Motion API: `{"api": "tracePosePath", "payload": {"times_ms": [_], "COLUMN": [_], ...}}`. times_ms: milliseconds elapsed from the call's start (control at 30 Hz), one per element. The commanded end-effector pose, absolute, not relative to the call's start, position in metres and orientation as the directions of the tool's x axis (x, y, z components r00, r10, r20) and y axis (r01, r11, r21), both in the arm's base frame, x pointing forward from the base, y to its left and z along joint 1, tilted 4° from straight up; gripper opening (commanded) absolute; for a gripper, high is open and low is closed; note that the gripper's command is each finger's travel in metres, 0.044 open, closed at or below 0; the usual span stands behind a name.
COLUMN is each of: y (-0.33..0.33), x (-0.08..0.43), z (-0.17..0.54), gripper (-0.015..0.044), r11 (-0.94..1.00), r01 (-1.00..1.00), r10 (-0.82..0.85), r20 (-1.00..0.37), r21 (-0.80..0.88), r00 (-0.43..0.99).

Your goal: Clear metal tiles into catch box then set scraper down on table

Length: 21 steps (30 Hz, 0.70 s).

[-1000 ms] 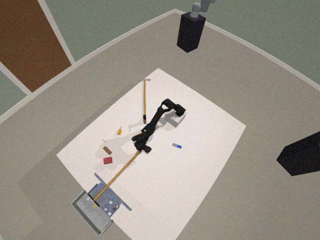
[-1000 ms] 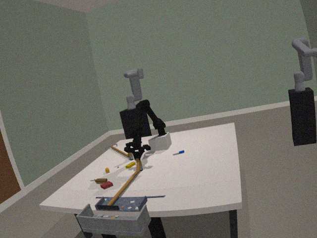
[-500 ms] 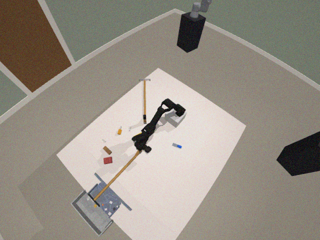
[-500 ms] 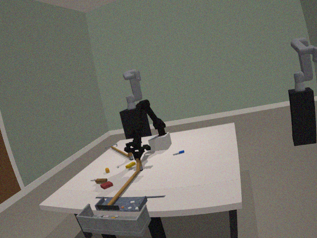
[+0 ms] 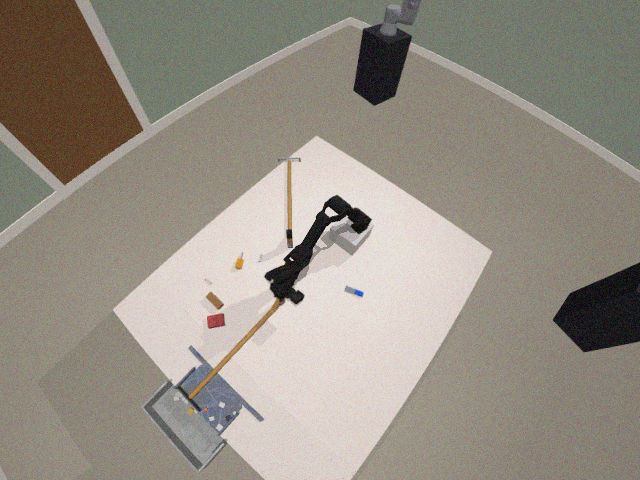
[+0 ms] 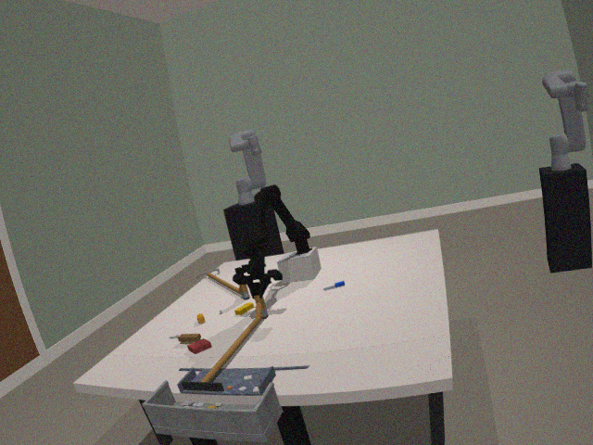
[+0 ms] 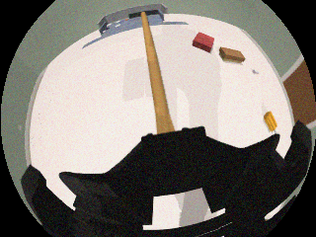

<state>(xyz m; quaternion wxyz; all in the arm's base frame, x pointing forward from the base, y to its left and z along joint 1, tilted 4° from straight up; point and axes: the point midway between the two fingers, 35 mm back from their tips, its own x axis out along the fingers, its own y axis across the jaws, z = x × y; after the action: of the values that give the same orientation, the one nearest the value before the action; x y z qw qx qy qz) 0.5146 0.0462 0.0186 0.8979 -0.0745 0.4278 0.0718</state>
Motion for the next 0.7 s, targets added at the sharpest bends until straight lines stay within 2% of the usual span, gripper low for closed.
{"api": "tracePosePath", "payload": {"times_ms": [0, 667], "y": [0.044, 0.036], "x": [0.508, 0.481], "z": [0.022, 0.026], "gripper": [0.0000, 0.0000], "r11": [0.978, 0.978], "r01": [-0.195, -0.194], "r10": [0.067, 0.067], "r20": [-0.776, -0.775], "r21": [-0.072, -0.072], "r00": [0.627, 0.628]}}
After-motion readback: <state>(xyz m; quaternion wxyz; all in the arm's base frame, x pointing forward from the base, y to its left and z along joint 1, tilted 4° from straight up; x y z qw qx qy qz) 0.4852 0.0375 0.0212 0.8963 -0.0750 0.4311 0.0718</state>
